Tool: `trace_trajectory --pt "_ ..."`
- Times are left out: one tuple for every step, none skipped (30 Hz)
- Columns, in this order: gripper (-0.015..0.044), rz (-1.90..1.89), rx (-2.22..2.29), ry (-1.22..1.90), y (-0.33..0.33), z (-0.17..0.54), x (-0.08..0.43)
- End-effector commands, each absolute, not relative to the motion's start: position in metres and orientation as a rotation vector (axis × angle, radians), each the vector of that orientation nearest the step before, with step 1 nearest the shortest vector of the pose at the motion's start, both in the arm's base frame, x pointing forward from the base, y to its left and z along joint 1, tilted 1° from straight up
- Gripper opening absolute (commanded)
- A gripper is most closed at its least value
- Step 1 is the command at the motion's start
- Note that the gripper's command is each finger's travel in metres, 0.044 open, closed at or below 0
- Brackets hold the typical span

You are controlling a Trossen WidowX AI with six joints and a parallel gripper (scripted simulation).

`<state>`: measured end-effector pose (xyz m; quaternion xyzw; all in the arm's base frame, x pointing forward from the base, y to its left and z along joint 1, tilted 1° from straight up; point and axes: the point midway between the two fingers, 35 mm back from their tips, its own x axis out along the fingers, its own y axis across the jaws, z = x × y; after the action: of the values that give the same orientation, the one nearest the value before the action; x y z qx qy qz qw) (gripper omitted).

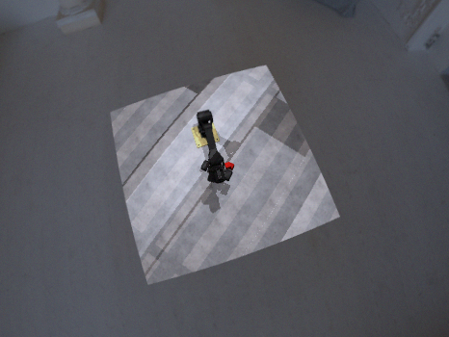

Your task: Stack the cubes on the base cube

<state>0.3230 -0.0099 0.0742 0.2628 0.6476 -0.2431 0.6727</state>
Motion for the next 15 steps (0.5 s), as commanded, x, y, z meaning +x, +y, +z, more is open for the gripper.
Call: trace_trajectory --pt "0.0105 -0.549 0.596 1.453 -0.01 0.088 0.325" --pt "0.0105 -0.549 0.596 1.453 -0.01 0.092 0.325" --pt "0.0105 -0.549 0.596 1.453 -0.01 0.095 0.325" --pt "0.0105 -0.549 0.596 1.453 -0.01 0.098 0.325" --pt "0.0105 -0.549 0.596 1.453 -0.01 0.101 0.325" --pt "0.0105 -0.549 0.596 1.453 -0.01 0.104 0.325" --pt "0.0105 -0.549 0.596 1.453 -0.01 0.107 0.325" --pt "0.0105 -0.549 0.596 1.453 -0.01 0.111 0.325" --pt "0.0105 -0.549 0.596 1.453 -0.01 0.114 0.325" --pt "0.0105 -0.549 0.596 1.453 -0.011 0.117 0.325" --pt "0.0105 -0.549 0.596 1.453 -0.011 0.12 0.324" --pt "0.0105 -0.549 0.596 1.453 -0.011 0.123 0.324" --pt "0.0105 -0.549 0.596 1.453 -0.011 0.126 0.324" --pt "0.0105 -0.549 0.596 1.453 -0.011 0.13 0.324" --pt "0.0105 -0.549 0.596 1.453 -0.011 0.133 0.323"
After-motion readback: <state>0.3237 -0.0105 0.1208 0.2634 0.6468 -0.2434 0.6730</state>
